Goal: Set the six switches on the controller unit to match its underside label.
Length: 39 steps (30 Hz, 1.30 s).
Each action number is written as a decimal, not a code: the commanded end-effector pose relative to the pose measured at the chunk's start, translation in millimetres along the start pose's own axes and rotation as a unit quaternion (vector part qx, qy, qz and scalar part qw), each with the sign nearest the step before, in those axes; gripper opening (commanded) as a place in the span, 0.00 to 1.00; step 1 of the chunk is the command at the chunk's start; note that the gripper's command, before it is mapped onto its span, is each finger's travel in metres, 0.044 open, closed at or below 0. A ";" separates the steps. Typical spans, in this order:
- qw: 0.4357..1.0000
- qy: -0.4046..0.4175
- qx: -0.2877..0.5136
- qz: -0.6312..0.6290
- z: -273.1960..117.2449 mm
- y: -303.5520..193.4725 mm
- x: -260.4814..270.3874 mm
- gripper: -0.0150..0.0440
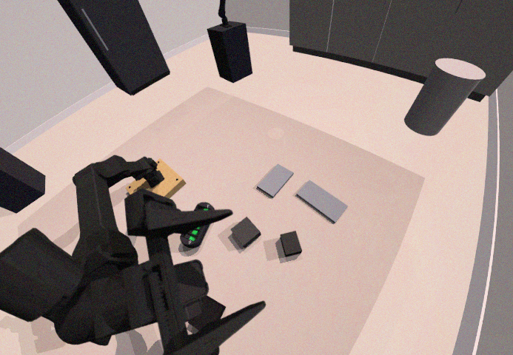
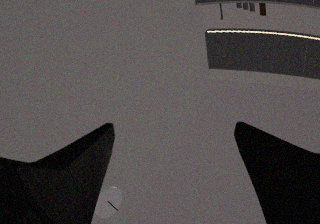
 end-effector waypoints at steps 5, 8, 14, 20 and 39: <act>0.999 0.010 0.004 0.050 1.8 2.0 4.6 0.71; 0.964 0.056 0.026 0.259 8.1 14.3 24.9 0.58; 0.749 0.155 0.097 0.637 13.4 58.9 65.0 0.31; 0.401 0.242 0.204 0.859 4.6 124.2 90.4 0.25; -0.370 0.304 0.565 0.672 -73.8 285.0 53.5 0.25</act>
Point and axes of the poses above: the point midway between the two fingers, 35 mm back from their tips, its own z axis out along the fingers, its own x axis across the jaws, y = z × x, the point moved 1 cm from there along -z, back along the fingers, and after that the axes turned 12 degrees about z, right-handed, at the moved point
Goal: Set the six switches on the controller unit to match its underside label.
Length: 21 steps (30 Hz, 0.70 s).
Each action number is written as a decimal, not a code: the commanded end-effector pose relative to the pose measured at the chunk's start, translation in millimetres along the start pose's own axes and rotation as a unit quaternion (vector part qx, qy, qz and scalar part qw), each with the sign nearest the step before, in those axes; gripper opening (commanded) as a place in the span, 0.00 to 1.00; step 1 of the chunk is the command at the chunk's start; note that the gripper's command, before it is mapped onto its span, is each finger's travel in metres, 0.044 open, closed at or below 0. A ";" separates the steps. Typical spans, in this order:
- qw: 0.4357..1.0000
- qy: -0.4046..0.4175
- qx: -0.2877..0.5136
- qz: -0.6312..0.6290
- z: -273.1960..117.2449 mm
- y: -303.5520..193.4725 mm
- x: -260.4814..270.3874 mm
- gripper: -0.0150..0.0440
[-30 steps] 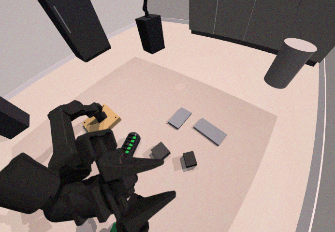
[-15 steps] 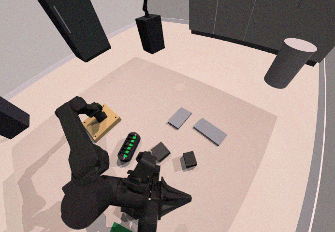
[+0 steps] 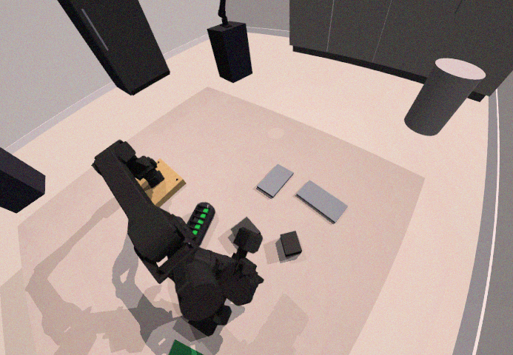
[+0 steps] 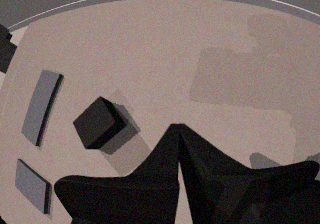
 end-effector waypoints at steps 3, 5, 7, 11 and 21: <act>0.907 -0.184 0.148 0.348 -11.7 -96.9 -14.7 0.25; 0.869 -0.234 0.164 0.405 -18.9 -116.0 -17.0 0.25; 0.825 -0.287 0.173 0.455 -27.8 -134.2 -19.1 0.25; 0.727 -0.396 0.172 0.534 -51.1 -167.5 -22.2 0.25; 0.675 -0.451 0.160 0.561 -65.0 -182.0 -23.4 0.25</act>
Point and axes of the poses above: the point midway between the two fingers, 35 mm back from their tips, its own z axis out along the fingers, its own x axis across the jaws, y = z × x, the point moved 1 cm from there along -z, back along the fingers, and after that the axes turned 12 degrees about z, right-handed, at the moved point
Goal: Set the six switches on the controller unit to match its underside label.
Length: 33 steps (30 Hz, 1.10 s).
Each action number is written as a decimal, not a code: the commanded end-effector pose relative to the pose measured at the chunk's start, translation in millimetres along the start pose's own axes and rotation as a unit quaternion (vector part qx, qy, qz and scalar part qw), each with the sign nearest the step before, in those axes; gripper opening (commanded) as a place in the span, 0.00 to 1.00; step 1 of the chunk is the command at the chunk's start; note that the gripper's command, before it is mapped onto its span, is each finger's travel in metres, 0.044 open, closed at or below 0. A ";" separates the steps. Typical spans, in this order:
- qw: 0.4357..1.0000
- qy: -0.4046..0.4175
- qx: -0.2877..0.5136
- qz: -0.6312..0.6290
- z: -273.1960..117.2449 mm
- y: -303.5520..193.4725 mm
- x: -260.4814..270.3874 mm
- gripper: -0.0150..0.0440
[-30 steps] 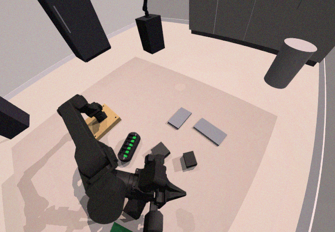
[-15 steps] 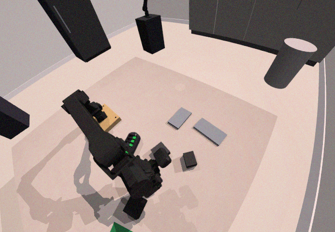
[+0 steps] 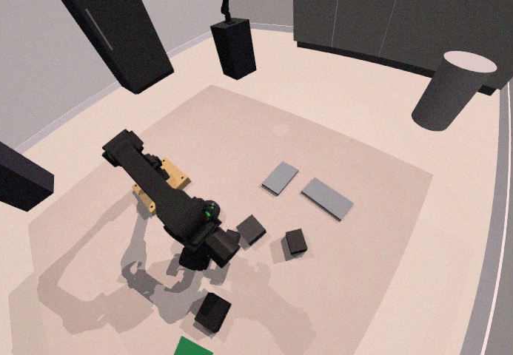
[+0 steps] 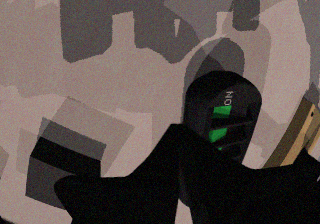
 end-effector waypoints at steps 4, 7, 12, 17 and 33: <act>1.000 -0.012 -0.008 0.021 -1.4 1.0 -7.0 0.25; 1.000 -0.012 -0.008 0.021 2.1 0.9 -5.6 0.25; 1.000 -0.012 -0.008 0.020 9.7 0.8 -2.6 0.25; 1.000 -0.013 -0.007 0.020 17.4 0.5 0.1 0.25; 1.000 -0.015 -0.006 0.018 42.2 -0.4 7.9 0.25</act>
Point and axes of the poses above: the point midway between the two fingers, 35 mm back from their tips, its own z axis out along the fingers, its own x axis across the jaws, y = z × x, the point moved 1 cm from there along -z, back along the fingers, and after that the axes turned 12 degrees about z, right-handed, at the moved point
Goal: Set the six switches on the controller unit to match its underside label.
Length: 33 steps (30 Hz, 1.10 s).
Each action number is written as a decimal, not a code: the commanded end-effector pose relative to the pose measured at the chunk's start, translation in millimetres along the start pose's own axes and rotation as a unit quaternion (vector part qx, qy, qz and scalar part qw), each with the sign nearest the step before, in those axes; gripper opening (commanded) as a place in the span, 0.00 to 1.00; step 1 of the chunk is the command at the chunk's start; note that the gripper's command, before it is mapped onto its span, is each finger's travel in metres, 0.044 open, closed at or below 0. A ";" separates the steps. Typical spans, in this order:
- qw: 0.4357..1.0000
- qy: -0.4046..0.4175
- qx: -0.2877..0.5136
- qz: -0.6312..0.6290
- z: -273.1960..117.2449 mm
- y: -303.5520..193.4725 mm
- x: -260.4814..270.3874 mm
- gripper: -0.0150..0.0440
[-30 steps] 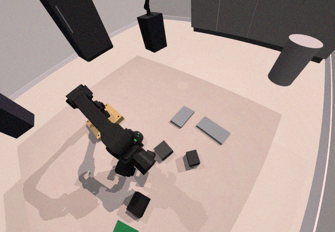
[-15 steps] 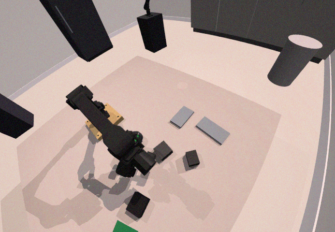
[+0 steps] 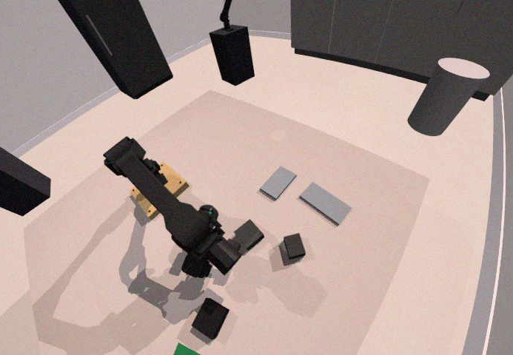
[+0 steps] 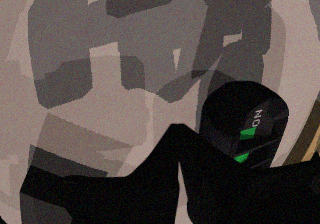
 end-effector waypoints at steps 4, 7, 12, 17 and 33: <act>1.000 -0.009 0.000 -0.002 15.7 -1.2 1.9 0.25; 1.000 -0.009 0.000 -0.002 16.7 -1.3 2.1 0.25; 1.000 -0.009 0.000 -0.002 16.9 -1.1 1.2 0.25; 1.000 -0.010 0.000 -0.002 17.5 -0.7 -0.5 0.25; 1.000 -0.010 0.000 -0.002 19.3 0.6 -6.4 0.25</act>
Point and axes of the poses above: the point midway between the two fingers, 35 mm back from their tips, its own z axis out along the fingers, its own x axis across the jaws, y = z × x, the point moved 1 cm from there along -z, back along the fingers, and after that the axes turned 12 degrees about z, right-handed, at the moved point
